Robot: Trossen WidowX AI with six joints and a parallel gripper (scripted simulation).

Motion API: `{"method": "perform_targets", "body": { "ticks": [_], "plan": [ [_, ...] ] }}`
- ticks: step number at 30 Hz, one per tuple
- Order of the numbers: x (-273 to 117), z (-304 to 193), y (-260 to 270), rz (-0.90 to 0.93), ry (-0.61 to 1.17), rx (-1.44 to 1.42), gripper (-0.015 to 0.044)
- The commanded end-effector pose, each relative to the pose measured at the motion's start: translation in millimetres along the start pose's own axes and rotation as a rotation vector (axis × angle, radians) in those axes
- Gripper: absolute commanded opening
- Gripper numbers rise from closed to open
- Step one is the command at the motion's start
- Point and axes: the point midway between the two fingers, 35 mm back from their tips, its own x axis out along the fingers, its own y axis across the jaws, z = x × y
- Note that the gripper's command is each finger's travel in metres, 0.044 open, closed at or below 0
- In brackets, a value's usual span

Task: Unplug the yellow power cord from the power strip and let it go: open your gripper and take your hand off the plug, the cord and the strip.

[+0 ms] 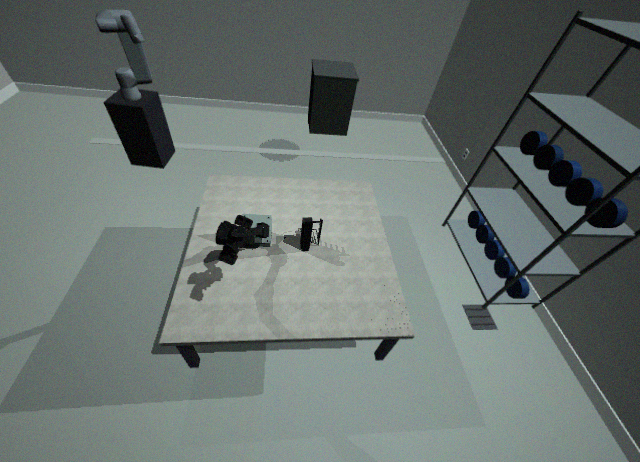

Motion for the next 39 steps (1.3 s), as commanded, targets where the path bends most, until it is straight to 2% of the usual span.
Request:
{"method": "perform_targets", "body": {
  "ticks": [1, 12, 19, 29, 39],
  "plan": [
    [-9.1, -66.0, 20.4, 0.026, 0.160, 0.042, 0.0160],
    [-48.6, -165.8, 70.5, 0.136, 0.420, 0.040, 0.0160],
    [-101.3, -250.5, 116.7, 0.200, 0.682, 0.087, 0.0160],
    [-214.0, -347.2, 195.1, 0.378, 1.077, 0.079, 0.0160],
    [-357.3, -394.3, 268.3, 0.656, 1.446, 0.009, 0.0160]
  ]
}}
